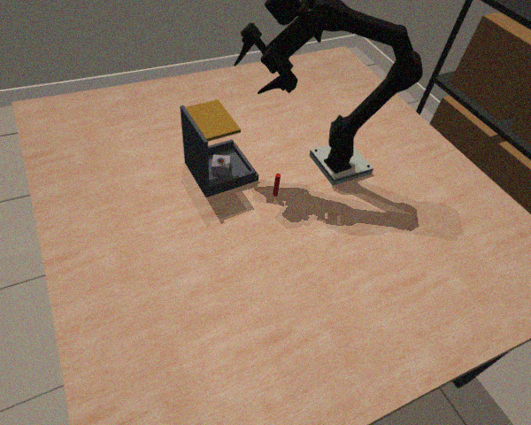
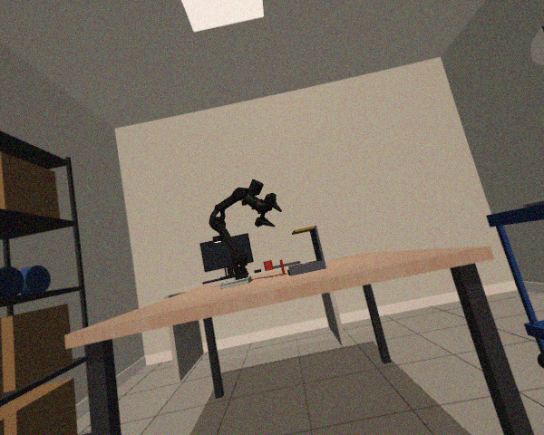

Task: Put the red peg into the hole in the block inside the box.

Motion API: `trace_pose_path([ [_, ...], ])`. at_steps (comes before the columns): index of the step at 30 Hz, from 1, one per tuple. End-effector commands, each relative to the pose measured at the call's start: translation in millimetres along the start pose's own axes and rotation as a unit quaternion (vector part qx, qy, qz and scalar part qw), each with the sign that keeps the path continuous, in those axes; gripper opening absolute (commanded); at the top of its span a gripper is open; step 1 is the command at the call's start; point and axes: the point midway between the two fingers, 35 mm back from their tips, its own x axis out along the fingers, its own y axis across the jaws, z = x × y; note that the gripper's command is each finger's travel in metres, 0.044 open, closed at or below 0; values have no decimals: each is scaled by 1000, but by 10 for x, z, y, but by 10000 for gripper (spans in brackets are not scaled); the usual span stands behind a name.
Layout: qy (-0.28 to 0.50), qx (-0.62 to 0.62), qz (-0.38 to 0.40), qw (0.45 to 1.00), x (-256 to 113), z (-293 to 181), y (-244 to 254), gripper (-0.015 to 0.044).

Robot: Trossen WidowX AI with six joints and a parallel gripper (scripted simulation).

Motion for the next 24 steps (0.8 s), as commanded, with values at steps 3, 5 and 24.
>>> trace_pose_path([
  [3,-12,71,5,997,-14,70,24,440],
  [5,-15,98,7,995,-17,95,32,440],
  [24,-41,349,38,935,-59,322,121,440],
])
